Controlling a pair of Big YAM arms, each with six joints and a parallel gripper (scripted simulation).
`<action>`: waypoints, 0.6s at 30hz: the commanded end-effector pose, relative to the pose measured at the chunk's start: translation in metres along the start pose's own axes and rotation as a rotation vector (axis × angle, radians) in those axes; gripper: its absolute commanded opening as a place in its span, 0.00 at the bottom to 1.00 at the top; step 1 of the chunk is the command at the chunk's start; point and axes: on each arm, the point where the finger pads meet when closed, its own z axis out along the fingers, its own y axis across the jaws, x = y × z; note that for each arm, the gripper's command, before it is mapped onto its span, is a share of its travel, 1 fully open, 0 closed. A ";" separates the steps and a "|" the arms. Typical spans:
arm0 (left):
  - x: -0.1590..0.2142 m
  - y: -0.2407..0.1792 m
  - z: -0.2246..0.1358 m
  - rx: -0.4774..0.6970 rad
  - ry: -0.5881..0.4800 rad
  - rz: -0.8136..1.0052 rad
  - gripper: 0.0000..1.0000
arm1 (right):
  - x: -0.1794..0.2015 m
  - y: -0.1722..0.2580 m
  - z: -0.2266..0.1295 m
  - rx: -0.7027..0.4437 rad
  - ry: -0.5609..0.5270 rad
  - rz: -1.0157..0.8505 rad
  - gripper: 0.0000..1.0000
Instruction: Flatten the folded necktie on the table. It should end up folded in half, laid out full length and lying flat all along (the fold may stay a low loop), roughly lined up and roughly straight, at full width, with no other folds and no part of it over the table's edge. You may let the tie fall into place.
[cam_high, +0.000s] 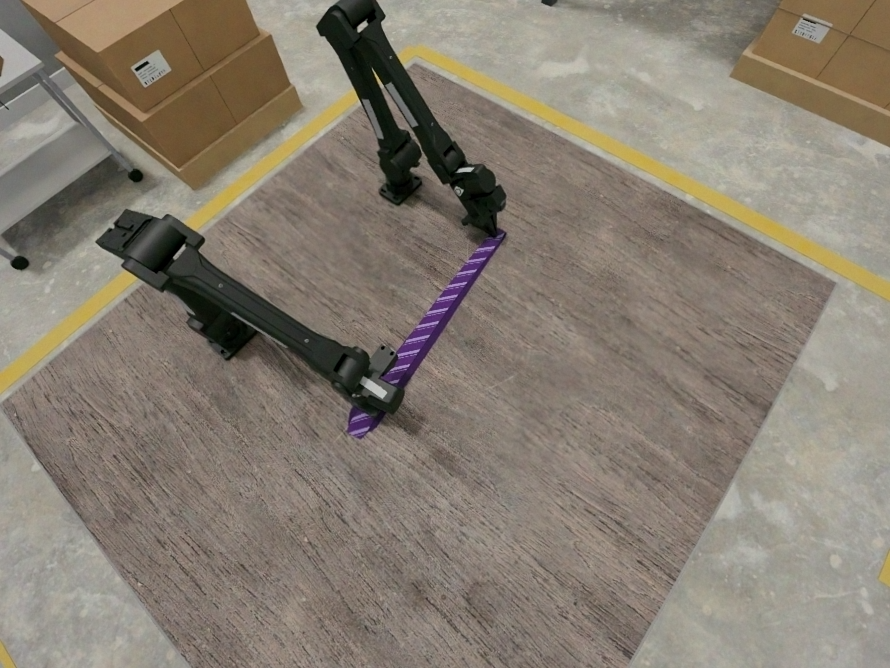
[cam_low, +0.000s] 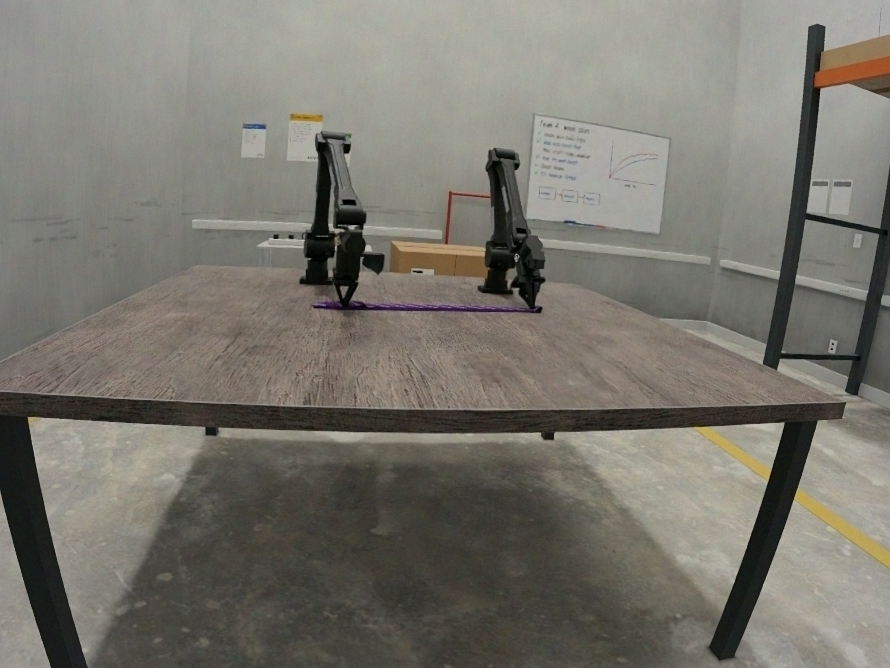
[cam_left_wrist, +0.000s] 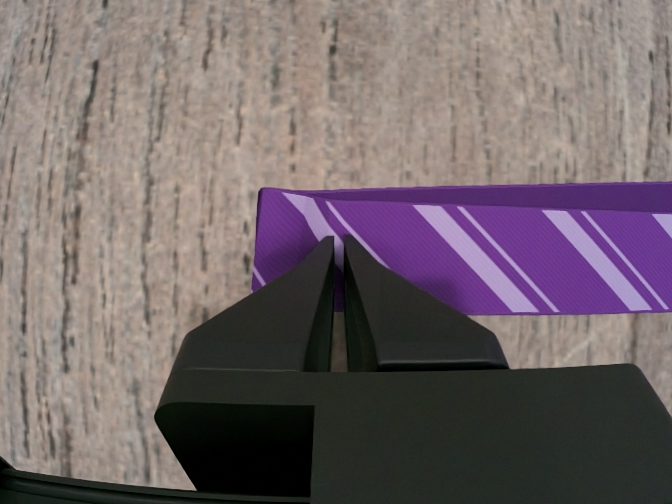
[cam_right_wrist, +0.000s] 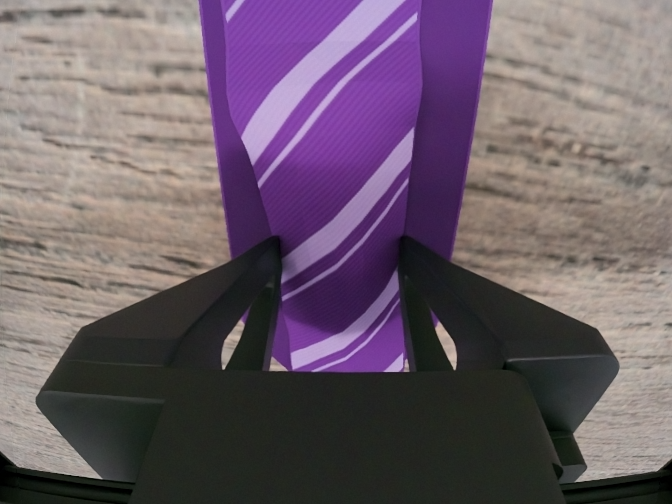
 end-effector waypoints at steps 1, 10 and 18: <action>-0.007 -0.001 0.002 -0.002 -0.016 0.004 0.04 | 0.006 -0.007 0.000 0.015 0.001 0.003 0.48; -0.007 -0.001 0.002 -0.002 -0.016 0.004 0.04 | 0.006 -0.007 0.000 0.015 0.001 0.003 0.84; -0.007 -0.001 0.002 -0.002 -0.016 0.004 0.04 | 0.006 -0.007 -0.001 0.015 0.001 0.003 1.00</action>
